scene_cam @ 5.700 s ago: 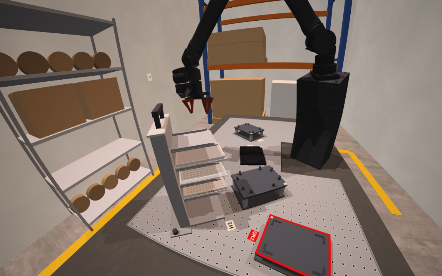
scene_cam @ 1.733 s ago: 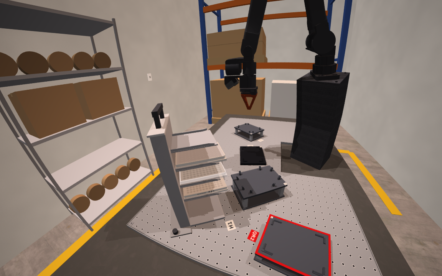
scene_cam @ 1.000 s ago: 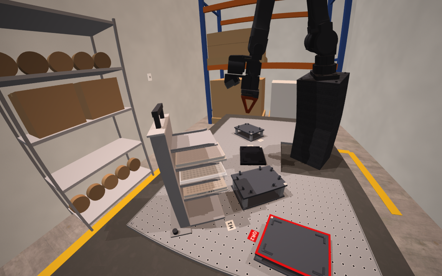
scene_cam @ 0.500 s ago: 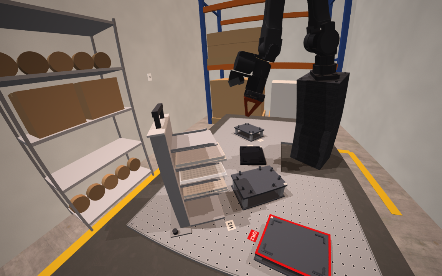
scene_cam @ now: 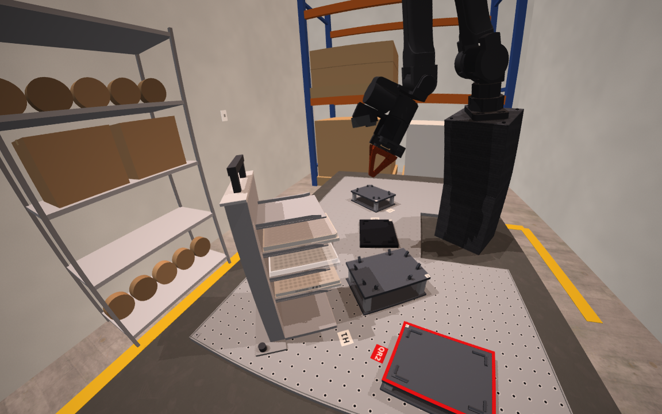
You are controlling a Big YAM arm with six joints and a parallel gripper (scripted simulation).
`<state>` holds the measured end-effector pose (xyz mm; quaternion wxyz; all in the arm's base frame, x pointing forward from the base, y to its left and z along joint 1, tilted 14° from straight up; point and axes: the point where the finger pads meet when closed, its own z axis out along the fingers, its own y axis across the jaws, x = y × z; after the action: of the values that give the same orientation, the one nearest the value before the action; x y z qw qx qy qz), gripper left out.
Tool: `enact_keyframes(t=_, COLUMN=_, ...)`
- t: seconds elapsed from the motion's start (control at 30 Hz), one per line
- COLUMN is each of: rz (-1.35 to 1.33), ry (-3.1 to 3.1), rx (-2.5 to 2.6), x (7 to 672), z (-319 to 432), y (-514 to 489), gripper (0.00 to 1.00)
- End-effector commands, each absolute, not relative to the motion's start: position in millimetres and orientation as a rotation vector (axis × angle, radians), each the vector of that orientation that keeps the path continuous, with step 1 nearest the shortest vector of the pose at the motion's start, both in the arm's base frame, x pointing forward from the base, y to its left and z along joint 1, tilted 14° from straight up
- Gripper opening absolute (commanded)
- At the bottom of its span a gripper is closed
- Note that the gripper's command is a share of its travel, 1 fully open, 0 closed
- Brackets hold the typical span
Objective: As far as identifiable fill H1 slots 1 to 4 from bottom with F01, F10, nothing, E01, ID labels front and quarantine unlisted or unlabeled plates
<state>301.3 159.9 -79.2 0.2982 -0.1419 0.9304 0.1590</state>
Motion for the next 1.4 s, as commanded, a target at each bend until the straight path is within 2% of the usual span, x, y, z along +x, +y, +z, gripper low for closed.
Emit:
enact_keyframes(t=0.0, rz=0.412, ry=2.414, rx=-0.413, x=306.1, z=-76.4, y=156.1, gripper=0.0)
enact_keyframes(t=0.7, rz=0.443, ry=2.125, rx=-0.585, x=297.3, z=-75.7, y=153.1, gripper=0.0)
enact_keyframes(t=1.37, rz=0.471, ry=2.06, rx=-0.599, x=282.6, z=-61.9, y=220.0, gripper=0.0)
